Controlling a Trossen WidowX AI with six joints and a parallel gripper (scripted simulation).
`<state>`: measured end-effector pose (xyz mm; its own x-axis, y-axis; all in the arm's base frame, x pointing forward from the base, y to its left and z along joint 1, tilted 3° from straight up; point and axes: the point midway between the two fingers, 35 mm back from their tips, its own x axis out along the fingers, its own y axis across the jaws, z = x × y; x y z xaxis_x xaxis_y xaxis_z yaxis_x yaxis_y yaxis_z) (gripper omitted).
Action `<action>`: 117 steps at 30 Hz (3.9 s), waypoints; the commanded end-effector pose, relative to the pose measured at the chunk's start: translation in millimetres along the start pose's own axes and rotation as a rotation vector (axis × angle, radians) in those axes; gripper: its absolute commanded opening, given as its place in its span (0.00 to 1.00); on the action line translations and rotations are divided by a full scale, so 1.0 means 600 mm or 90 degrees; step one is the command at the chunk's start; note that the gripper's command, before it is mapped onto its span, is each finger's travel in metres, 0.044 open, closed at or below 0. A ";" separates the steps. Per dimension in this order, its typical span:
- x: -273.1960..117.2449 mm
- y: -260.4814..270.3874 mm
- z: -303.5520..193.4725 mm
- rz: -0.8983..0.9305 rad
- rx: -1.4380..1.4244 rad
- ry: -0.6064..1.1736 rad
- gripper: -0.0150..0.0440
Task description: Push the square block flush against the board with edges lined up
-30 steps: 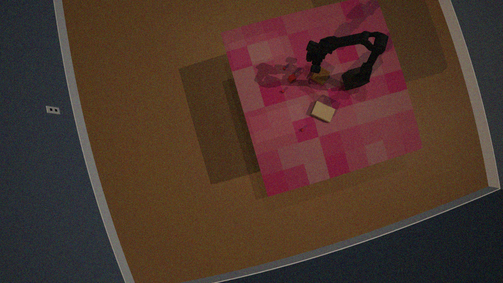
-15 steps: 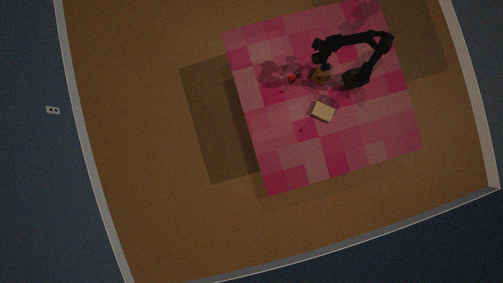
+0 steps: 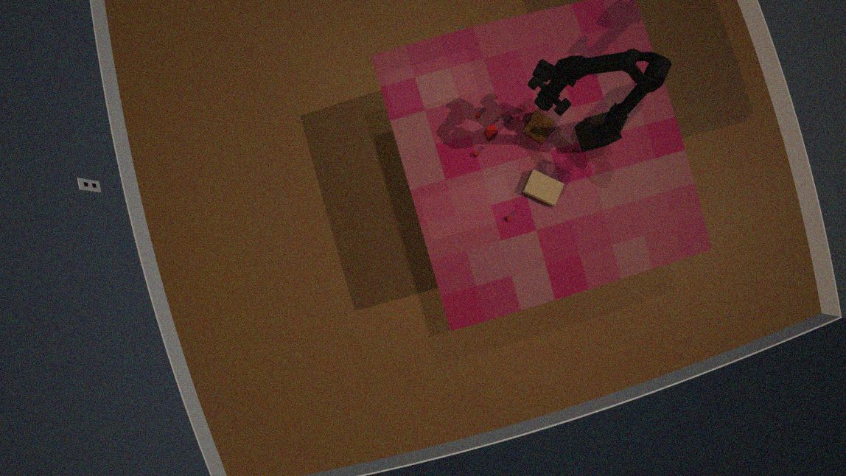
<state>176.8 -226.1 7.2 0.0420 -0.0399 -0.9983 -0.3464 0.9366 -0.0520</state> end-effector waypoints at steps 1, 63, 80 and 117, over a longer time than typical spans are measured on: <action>-0.006 0.000 -0.003 -0.009 -0.039 -0.005 0.25; 0.087 0.015 0.034 -0.008 -0.160 -0.006 0.25; 0.088 0.003 -0.011 -0.008 -0.160 -0.005 0.25; 0.000 0.213 0.285 0.008 0.295 -0.011 0.25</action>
<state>279.7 -94.1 8.8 0.0750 -0.0301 -0.9967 -0.0486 0.9982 -0.0338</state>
